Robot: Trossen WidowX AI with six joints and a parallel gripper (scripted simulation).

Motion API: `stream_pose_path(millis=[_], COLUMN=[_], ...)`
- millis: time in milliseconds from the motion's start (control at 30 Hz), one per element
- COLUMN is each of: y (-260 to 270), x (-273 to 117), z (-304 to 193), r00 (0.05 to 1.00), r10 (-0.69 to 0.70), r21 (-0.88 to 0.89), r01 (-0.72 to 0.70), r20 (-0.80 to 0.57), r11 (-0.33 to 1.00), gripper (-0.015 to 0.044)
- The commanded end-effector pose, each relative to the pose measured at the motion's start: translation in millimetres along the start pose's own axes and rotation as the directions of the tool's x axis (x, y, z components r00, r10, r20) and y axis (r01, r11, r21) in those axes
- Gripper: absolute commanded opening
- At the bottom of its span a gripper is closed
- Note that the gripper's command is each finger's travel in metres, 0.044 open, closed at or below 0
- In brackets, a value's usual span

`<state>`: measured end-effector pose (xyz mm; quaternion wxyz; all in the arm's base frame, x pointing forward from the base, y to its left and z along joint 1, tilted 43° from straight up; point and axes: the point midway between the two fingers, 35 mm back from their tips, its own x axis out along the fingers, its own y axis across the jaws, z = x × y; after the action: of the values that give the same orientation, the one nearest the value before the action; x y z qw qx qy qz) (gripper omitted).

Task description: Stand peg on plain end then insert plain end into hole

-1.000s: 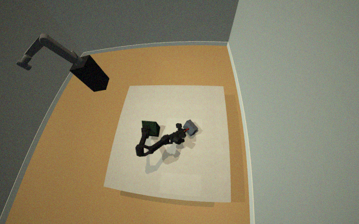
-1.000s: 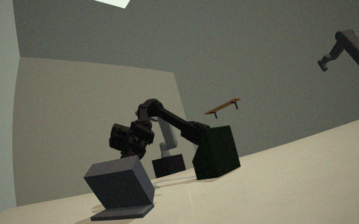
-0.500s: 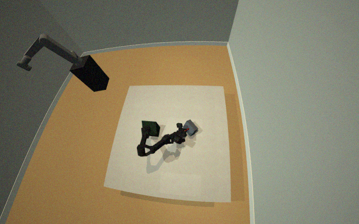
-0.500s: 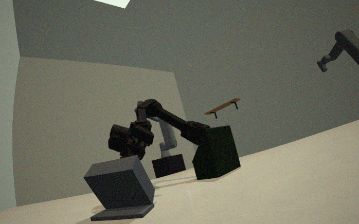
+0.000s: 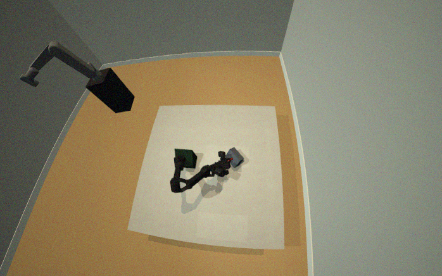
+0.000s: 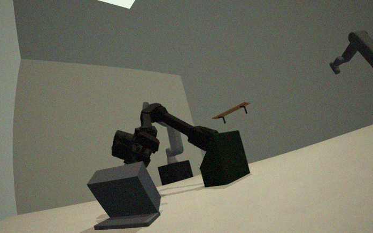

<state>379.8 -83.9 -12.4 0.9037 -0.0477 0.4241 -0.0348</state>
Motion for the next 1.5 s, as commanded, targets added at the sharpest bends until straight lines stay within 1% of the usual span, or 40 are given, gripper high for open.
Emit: stream_pose_path(millis=[0,367,933,1467], y=[-0.1,-0.4,-0.5,-1.4], x=[3.1,1.2,-1.4,-17.9], z=[-2.3,-0.2,0.3,2.9], r00=[1.0,1.0,1.0,1.0], r10=[0.0,-0.001,-0.001,0.0], r21=[0.006,0.001,0.001,0.002], r01=[0.0,0.001,0.001,0.0], r20=[-0.006,0.0,0.0,-0.002], r11=[1.0,1.0,1.0,1.0], gripper=[0.0,0.0,0.044,0.044])
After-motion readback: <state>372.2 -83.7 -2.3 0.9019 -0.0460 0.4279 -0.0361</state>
